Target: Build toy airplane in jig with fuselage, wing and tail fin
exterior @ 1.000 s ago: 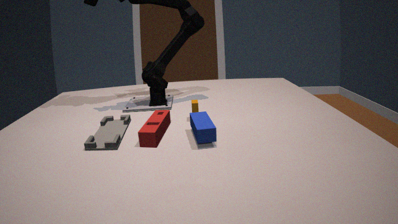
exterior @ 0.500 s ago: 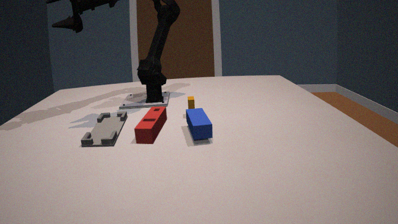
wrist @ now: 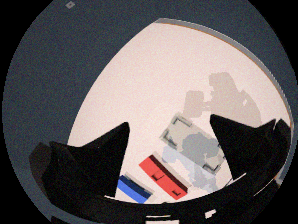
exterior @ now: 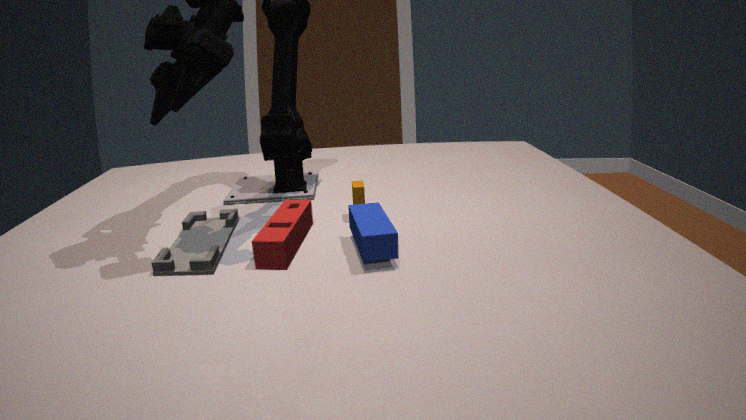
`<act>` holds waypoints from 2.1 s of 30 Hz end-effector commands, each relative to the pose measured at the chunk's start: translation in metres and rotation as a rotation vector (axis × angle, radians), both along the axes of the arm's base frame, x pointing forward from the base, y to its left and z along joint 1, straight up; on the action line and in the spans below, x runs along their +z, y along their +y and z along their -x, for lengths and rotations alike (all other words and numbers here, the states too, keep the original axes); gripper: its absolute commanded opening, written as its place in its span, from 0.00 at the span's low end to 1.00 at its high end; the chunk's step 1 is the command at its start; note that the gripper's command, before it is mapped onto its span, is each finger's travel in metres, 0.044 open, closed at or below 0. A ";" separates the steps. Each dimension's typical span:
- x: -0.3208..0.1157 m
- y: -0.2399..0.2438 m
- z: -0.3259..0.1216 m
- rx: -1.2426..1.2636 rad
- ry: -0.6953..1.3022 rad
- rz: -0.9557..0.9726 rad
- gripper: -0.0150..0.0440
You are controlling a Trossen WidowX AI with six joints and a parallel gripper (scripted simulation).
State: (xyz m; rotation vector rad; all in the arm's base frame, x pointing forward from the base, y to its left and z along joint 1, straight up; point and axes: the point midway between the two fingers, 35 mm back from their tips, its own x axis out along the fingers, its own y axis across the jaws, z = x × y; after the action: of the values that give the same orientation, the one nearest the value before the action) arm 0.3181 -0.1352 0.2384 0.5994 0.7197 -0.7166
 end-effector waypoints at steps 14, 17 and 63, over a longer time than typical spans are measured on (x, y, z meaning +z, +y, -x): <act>-0.083 0.141 0.037 0.745 0.687 -0.141 1.00; -0.102 0.141 0.035 0.745 0.687 -0.140 1.00; -0.201 0.141 0.034 0.745 0.687 -0.141 1.00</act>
State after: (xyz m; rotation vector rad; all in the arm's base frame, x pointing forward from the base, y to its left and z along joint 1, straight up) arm 0.2876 0.0057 0.0448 0.1547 1.5178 -0.1528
